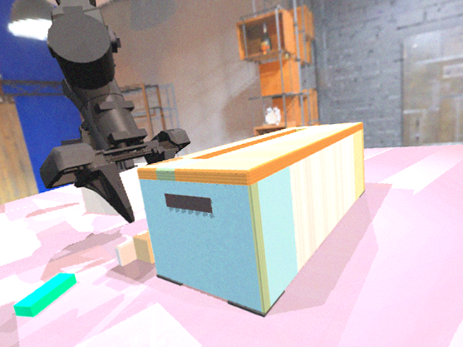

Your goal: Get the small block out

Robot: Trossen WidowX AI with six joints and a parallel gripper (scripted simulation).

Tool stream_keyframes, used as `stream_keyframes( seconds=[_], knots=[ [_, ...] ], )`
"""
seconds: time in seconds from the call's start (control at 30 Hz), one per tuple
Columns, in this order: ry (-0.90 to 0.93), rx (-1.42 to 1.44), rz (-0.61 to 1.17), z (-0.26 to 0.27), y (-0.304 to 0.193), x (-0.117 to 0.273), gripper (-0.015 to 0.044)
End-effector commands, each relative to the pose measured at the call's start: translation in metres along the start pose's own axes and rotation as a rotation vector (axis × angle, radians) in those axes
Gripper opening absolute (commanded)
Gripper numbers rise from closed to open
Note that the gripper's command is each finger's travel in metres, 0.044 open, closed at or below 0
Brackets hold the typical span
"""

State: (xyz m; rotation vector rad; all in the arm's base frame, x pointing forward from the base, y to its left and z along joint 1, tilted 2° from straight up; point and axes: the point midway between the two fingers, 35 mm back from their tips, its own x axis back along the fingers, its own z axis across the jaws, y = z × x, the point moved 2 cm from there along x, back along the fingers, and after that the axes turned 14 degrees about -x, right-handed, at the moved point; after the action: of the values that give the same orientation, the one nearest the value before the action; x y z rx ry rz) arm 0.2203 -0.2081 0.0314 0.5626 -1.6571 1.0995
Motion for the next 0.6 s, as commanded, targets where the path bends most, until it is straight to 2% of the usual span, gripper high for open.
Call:
stream_keyframes(
  seconds=[0.0,0.57],
  knots=[
    [-0.004,0.004,0.0,0.001,0.003,-0.008,0.0285],
    [-0.004,0.004,-0.001,0.004,0.013,-0.033,0.0285]
  ],
)
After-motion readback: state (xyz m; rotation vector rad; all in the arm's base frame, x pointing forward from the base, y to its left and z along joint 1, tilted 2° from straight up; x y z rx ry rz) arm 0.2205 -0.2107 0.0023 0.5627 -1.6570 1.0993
